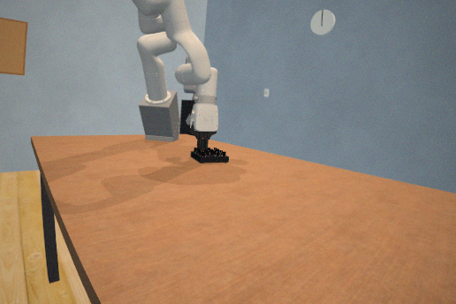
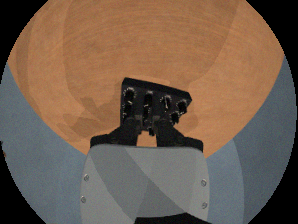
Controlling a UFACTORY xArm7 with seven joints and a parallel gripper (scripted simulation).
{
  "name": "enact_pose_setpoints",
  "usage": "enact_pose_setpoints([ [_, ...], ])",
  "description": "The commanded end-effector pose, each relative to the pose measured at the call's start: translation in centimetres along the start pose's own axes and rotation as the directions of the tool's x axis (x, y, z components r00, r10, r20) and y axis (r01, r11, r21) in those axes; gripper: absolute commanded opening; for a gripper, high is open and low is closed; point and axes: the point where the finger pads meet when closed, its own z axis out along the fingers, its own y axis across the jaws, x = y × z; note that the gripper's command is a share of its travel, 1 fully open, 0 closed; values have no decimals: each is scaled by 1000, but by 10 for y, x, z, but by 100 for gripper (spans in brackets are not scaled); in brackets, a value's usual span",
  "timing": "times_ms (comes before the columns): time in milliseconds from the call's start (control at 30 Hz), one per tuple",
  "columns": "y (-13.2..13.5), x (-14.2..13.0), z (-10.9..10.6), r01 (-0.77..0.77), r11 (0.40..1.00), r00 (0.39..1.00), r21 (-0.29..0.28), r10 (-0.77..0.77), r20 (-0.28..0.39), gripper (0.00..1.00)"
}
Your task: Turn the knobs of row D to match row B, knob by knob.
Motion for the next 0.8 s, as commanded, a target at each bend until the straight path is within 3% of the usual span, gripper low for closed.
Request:
enact_pose_setpoints([
  [0,1,-1,-1,64,998,998,-1,-64,-1,8],
  [467,1,-1,-1,335,942,942,-2,-335,-1,8],
  [767,1,-1,-1,549,836,836,-2,-549,-1,8],
])
